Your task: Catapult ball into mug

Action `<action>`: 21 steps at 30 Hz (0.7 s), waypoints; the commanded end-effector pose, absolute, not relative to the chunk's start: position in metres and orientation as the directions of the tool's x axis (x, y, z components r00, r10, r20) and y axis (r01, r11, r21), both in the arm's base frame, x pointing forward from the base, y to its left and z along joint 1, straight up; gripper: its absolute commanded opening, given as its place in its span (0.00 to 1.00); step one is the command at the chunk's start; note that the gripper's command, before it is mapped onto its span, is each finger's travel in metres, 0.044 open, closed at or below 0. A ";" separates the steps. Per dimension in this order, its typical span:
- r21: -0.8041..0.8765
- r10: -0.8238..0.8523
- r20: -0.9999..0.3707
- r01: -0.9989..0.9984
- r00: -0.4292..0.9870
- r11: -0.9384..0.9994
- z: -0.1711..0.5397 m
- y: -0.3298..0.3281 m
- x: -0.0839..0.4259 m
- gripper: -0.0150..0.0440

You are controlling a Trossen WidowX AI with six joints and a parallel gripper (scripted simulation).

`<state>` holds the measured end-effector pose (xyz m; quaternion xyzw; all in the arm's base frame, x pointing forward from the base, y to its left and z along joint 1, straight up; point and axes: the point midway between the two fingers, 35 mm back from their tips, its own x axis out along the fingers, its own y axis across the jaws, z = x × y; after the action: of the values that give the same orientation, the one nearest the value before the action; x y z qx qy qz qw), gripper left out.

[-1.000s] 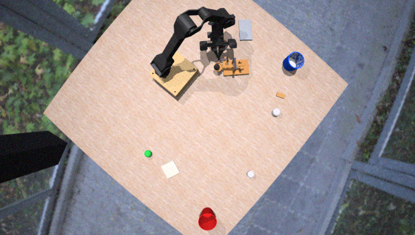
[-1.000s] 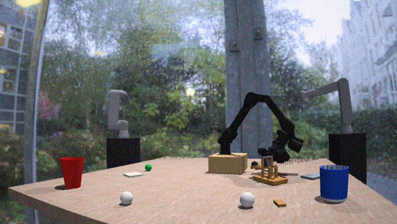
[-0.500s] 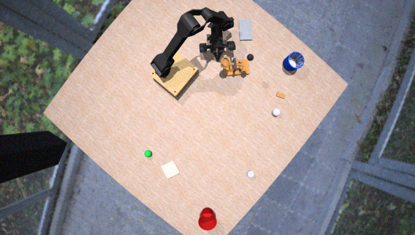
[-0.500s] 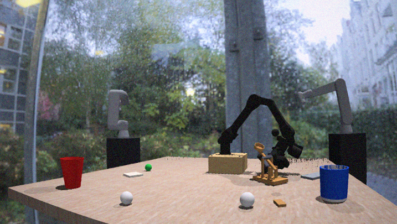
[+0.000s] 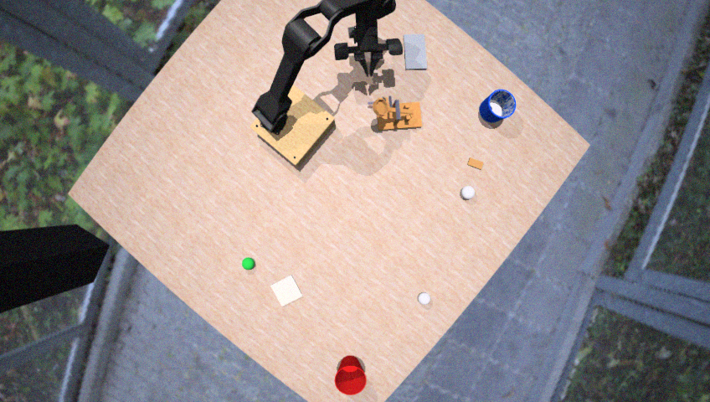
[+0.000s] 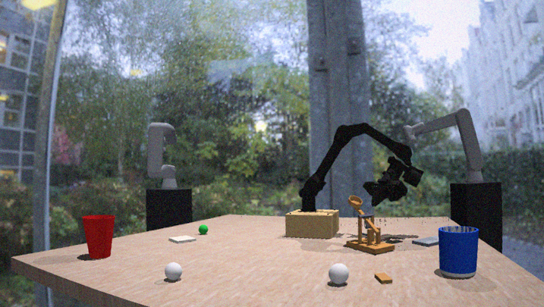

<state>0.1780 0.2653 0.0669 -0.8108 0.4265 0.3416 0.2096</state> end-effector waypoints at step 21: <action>-0.296 -0.309 -0.902 -0.953 0.301 -0.064 0.078 0.300 0.257 1.00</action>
<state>0.2435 0.2932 0.0732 -0.6792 0.4832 0.3366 0.4380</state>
